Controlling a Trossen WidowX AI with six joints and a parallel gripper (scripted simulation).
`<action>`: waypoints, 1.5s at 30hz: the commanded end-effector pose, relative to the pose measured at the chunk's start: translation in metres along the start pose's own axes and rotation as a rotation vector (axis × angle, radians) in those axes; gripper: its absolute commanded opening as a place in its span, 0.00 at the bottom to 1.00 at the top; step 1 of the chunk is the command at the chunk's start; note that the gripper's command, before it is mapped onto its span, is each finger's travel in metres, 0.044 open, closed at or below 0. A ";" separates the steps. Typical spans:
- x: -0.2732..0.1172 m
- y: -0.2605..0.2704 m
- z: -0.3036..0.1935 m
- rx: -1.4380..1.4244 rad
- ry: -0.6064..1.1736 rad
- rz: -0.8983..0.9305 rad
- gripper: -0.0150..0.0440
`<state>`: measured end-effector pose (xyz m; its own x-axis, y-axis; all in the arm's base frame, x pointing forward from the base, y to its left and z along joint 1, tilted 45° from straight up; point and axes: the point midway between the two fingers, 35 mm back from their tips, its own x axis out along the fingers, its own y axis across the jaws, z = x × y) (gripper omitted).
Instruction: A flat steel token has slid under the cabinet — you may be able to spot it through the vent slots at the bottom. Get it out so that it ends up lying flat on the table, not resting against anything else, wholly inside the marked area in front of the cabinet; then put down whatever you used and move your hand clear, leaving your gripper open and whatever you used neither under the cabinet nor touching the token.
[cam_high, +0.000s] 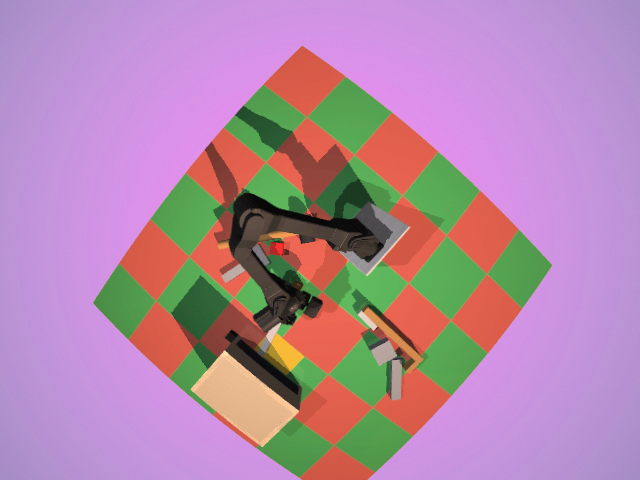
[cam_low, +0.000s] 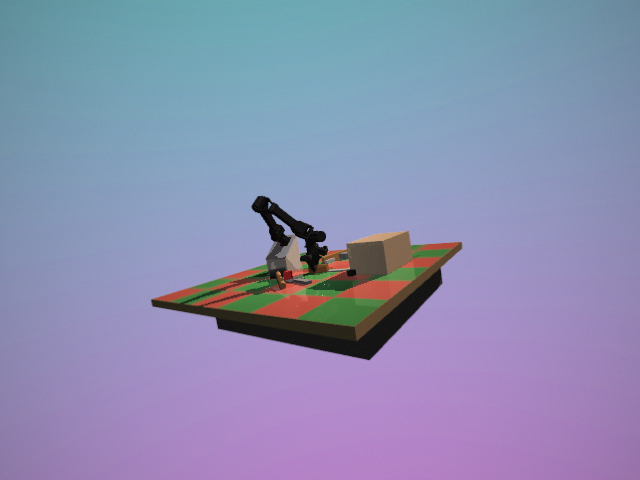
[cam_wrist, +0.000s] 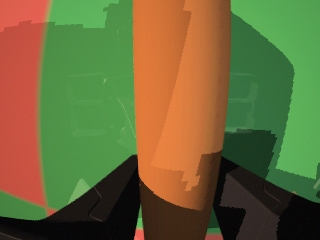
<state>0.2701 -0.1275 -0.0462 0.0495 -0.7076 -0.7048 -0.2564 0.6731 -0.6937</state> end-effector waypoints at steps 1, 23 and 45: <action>0.001 0.001 -0.009 -0.008 0.006 0.005 0.25; 0.001 -0.004 -0.035 -0.009 0.008 0.004 0.25; -0.002 -0.022 -0.031 -0.077 0.005 0.002 0.25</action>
<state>0.2430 -0.1456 -0.0294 0.0392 -0.7077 -0.7055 -0.3144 0.6614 -0.6810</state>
